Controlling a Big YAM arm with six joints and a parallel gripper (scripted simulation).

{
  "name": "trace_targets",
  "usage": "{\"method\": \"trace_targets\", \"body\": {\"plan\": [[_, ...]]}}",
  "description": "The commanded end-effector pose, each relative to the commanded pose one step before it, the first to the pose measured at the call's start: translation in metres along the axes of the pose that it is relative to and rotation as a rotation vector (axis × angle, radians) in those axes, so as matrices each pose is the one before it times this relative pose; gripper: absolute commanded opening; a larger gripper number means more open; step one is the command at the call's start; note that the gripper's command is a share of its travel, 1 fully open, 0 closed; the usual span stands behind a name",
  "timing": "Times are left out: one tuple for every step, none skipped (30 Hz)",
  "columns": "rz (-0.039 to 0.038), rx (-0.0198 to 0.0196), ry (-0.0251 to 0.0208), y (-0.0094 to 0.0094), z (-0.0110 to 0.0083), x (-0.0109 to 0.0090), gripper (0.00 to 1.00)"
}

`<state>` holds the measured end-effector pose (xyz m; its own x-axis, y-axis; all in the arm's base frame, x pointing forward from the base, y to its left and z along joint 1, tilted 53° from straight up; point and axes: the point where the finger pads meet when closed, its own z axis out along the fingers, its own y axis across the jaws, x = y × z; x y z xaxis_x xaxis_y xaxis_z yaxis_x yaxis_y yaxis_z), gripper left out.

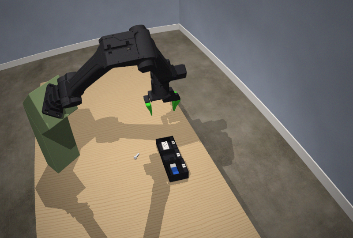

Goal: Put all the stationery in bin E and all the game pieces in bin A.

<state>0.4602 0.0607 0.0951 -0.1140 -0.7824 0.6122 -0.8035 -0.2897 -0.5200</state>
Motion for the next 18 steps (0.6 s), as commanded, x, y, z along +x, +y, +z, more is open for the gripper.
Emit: {"method": "trace_targets", "body": {"plan": [[0.01216, 0.00367, 0.00210, -0.00277, 0.00304, 0.00637, 1.00], [0.00113, -0.00034, 0.00018, -0.00011, -0.00020, 0.00016, 1.00], [0.00000, 0.00027, -0.00005, -0.00013, -0.00007, 0.00011, 1.00], [0.00000, 0.00000, 0.00000, 0.00000, 0.00000, 0.00000, 1.00], [0.00000, 0.00000, 0.00000, 0.00000, 0.00000, 0.00000, 1.00], [-0.00054, 0.00098, -0.00022, -0.00018, 0.00006, 0.00008, 1.00], [0.00124, -0.00038, 0.00021, -0.00011, -0.00020, 0.00015, 1.00], [0.00009, 0.00025, -0.00004, -0.00013, -0.00007, 0.00011, 1.00], [-0.00061, 0.00090, -0.00023, -0.00016, 0.00005, 0.00008, 1.00], [0.00134, -0.00040, 0.00023, -0.00010, -0.00019, 0.00015, 1.00], [0.00013, 0.00024, -0.00003, -0.00013, -0.00007, 0.00011, 1.00], [-0.00060, 0.00088, -0.00023, -0.00016, 0.00004, 0.00009, 1.00], [0.00128, -0.00042, 0.00021, -0.00010, -0.00019, 0.00013, 1.00], [0.00013, 0.00021, -0.00003, -0.00013, -0.00007, 0.00010, 1.00], [-0.00006, 0.00020, -0.00004, -0.00013, -0.00007, 0.00010, 1.00], [-0.00005, 0.00019, -0.00004, -0.00013, -0.00007, 0.00010, 1.00], [0.00005, 0.00019, -0.00004, -0.00013, -0.00007, 0.00010, 1.00], [0.00019, 0.00018, -0.00004, -0.00013, -0.00007, 0.00010, 1.00]]}}
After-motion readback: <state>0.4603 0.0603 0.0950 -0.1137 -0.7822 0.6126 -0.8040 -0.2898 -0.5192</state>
